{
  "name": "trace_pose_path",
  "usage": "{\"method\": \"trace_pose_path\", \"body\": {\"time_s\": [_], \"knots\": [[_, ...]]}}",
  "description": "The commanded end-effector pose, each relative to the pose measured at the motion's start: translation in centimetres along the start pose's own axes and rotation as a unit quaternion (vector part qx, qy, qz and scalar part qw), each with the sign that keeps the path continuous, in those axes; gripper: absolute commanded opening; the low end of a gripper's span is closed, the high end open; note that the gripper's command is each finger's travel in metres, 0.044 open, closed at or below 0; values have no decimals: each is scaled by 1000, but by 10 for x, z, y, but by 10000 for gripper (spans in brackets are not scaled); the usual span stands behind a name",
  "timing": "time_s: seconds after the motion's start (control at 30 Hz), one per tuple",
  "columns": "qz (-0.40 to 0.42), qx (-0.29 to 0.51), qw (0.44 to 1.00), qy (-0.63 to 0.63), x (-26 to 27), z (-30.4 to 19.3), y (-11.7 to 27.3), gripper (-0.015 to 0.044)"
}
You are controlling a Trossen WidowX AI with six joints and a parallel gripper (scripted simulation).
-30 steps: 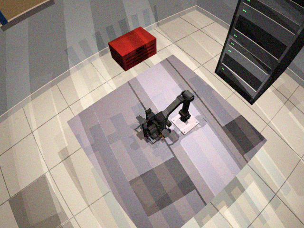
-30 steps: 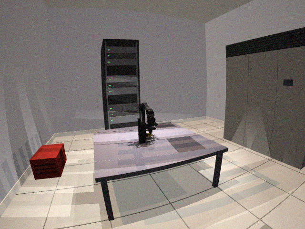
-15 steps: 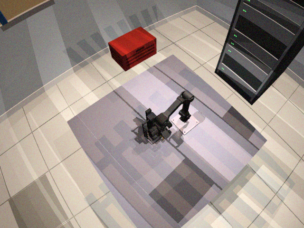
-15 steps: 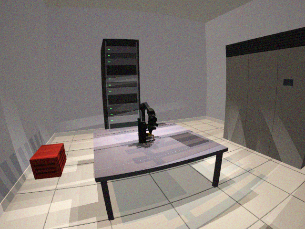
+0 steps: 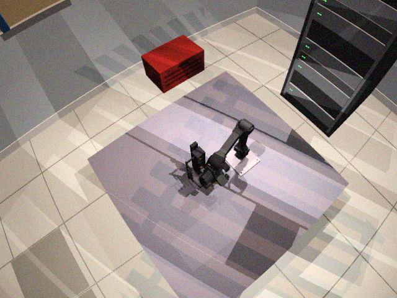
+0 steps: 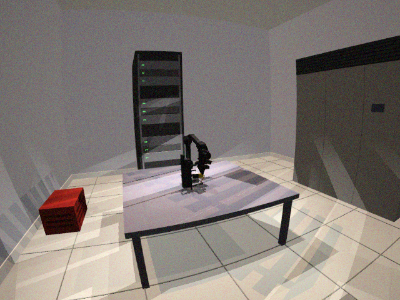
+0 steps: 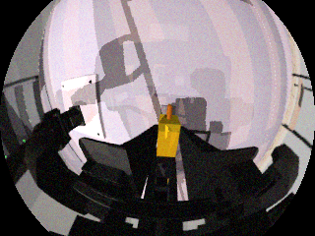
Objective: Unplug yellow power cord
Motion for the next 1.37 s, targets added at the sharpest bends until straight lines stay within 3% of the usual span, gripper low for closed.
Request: {"method": "trace_pose_path", "body": {"time_s": [0.0, 0.3, 0.47, 0.63, 1.33], "knots": [[-1, -4, 1000, -1, -1, -5, 0, 79], [-1, -4, 1000, -1, -1, -6, 0, 315], [-1, -5, 1000, -1, -1, 20, 6, 440], [-1, -6, 1000, -1, 1, 53, 13, 440], [-1, -6, 1000, -1, 1, 53, 13, 440]]}}
Point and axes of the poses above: the point midway between the two fingers, 35 mm back from their tips, its own y axis back along the fingers, its own x axis across the jaws, z = x × y, the point moved 8 cm from there along y, back along the fingers, and after that the axes turned 2 degrees about -y, right-handed, at the moved point
